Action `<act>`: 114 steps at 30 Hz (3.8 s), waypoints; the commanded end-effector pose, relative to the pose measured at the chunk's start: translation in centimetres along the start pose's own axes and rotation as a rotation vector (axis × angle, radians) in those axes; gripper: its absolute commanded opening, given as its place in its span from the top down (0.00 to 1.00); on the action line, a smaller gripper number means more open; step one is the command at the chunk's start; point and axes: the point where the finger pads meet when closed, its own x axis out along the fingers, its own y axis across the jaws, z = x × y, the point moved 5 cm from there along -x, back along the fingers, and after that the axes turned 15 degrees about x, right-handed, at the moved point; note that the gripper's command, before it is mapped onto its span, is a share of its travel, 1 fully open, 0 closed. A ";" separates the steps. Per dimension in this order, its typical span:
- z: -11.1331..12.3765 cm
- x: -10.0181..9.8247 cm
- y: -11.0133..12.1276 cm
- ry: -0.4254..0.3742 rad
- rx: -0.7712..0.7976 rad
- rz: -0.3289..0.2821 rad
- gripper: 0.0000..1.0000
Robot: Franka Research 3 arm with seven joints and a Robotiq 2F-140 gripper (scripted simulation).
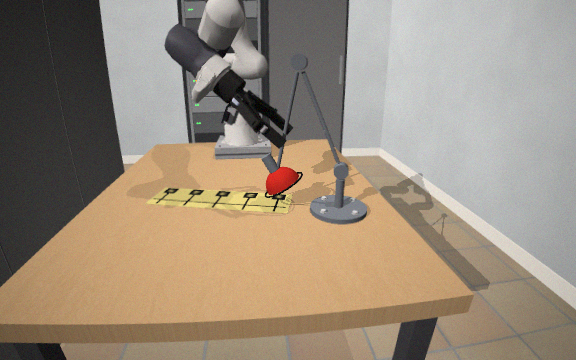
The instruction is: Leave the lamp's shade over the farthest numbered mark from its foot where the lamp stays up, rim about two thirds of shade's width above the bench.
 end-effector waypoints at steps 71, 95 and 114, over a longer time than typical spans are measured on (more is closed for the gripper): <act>-5.1 -5.0 -2.1 -0.001 -0.016 -0.008 0.90; -5.2 -5.4 -2.4 -0.001 -0.016 -0.008 0.90; -5.2 -5.2 -2.4 -0.001 -0.016 -0.008 0.90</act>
